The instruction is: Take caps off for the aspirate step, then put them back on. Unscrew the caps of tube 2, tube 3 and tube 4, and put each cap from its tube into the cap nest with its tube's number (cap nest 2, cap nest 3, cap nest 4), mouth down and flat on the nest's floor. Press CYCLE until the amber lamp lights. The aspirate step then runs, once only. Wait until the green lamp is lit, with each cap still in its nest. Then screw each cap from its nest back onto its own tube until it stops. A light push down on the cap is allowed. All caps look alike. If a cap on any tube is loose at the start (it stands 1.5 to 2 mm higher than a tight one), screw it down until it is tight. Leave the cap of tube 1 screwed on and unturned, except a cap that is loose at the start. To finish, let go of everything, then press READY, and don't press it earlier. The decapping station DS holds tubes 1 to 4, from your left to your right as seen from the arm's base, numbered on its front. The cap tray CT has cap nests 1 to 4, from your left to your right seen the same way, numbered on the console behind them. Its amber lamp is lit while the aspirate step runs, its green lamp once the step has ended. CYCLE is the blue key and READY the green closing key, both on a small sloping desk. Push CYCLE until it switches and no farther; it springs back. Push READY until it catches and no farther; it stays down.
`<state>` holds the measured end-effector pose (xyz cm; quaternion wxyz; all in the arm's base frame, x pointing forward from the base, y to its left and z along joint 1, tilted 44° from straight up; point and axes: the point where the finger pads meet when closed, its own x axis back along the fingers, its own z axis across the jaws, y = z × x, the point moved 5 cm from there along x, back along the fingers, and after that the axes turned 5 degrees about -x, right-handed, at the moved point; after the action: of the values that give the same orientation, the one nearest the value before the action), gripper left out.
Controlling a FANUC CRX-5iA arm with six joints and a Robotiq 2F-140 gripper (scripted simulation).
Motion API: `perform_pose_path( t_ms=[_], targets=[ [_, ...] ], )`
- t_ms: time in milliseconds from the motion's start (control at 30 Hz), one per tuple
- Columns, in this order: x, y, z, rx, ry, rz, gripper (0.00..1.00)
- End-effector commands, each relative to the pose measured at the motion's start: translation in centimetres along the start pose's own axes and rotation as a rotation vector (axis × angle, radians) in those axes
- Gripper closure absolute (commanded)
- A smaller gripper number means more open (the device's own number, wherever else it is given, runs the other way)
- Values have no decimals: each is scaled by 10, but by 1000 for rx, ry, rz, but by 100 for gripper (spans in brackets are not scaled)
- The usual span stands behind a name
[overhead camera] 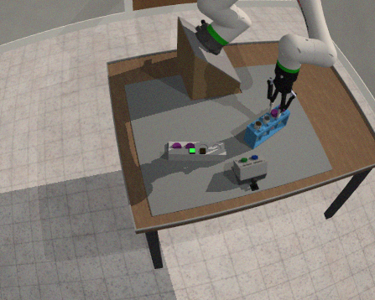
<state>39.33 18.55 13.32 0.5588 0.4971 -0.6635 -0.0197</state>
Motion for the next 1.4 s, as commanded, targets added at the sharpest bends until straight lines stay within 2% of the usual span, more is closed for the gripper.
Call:
perform_pose_path(
  t_ms=[0,133,233,300,533,733,767,1167,1367],
  targets=[
    [0,0,0,0,0,0,100],
    [0,0,0,0,0,0,100],
    [0,0,0,-150,0,0,100],
    [0,0,0,-150,0,0,100],
    [-1,0,0,-498,0,0,100],
    [-1,0,0,-498,0,0,100],
    [-1,0,0,-498,0,0,65],
    [-1,0,0,-498,0,0,65],
    [17,0,0,-498,0,0,65]
  ],
)
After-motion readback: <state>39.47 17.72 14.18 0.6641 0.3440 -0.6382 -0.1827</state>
